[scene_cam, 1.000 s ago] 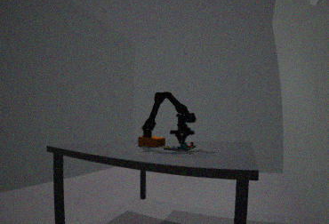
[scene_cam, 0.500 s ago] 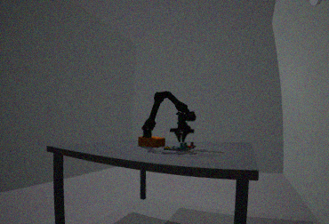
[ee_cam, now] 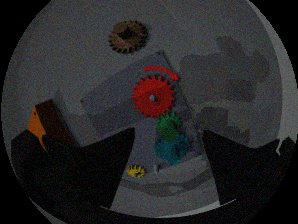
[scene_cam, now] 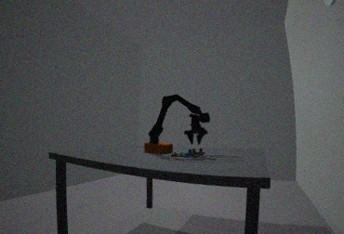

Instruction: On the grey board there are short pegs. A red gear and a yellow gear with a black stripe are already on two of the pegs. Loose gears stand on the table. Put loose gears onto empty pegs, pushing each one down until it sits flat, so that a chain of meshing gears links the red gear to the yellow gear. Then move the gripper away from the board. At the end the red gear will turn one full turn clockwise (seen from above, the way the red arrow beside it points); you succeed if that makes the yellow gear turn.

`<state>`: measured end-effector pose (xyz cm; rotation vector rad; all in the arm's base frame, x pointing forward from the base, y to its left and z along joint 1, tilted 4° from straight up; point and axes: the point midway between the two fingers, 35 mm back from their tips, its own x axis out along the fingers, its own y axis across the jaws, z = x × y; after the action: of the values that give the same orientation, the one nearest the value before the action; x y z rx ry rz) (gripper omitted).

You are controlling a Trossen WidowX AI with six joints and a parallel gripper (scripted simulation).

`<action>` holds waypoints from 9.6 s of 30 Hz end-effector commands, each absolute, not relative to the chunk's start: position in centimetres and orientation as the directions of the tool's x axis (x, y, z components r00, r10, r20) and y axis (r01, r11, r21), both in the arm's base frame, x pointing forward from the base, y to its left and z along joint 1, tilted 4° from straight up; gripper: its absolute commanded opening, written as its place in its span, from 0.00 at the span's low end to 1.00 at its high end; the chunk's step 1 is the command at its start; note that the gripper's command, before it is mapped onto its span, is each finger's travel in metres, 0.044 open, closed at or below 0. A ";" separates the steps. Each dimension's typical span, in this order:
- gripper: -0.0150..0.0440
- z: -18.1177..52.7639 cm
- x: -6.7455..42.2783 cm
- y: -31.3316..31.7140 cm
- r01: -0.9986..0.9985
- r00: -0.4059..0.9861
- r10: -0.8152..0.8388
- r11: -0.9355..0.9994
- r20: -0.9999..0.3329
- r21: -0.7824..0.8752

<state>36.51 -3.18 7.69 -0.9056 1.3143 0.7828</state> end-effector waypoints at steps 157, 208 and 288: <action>0.25 14.6 35.8 5.0 -0.755 0.096 -0.011 0.650 -0.995 -0.080; 0.25 10.2 33.5 -7.9 -0.756 0.094 -0.020 0.650 -0.995 -0.085; 0.25 5.0 30.5 -14.0 -0.643 0.095 -0.026 0.762 -0.995 -0.082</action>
<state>30.53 -14.11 5.78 -0.6146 1.4099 0.5050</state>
